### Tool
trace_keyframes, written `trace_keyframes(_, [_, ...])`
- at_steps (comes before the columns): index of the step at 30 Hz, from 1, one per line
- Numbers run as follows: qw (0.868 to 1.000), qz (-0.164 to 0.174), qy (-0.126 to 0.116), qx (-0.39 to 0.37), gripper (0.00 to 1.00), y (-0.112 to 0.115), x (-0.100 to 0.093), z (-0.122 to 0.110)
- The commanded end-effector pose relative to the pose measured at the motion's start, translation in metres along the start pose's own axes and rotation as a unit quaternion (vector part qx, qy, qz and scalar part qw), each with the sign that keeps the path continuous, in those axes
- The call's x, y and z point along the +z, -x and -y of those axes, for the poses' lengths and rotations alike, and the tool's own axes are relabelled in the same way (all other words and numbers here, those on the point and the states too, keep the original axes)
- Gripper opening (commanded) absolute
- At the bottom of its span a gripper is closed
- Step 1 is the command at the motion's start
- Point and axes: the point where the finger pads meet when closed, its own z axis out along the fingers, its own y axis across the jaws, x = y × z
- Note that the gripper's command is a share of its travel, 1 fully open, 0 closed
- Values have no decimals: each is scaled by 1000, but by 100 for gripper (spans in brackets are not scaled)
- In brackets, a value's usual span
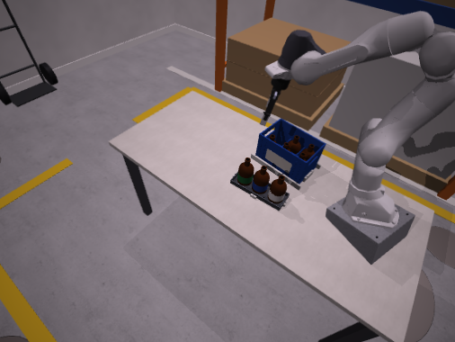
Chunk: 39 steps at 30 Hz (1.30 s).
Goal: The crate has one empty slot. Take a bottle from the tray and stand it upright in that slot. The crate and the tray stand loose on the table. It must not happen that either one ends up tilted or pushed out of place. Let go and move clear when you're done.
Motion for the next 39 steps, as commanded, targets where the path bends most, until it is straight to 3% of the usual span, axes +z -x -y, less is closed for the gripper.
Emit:
trace_keyframes(1, [1000,8,-1,-17,100,7,2,1])
trace_keyframes(10, [1000,8,-1,-17,100,7,2,1])
trace_keyframes(11, [999,23,0,-41,100,34,-5,-4])
trace_keyframes(28, [999,23,0,-41,100,34,-5,-4])
trace_keyframes(29, [997,37,-1,-63,100,60,-11,-8])
trace_keyframes(39, [997,37,-1,-63,100,60,-11,-8])
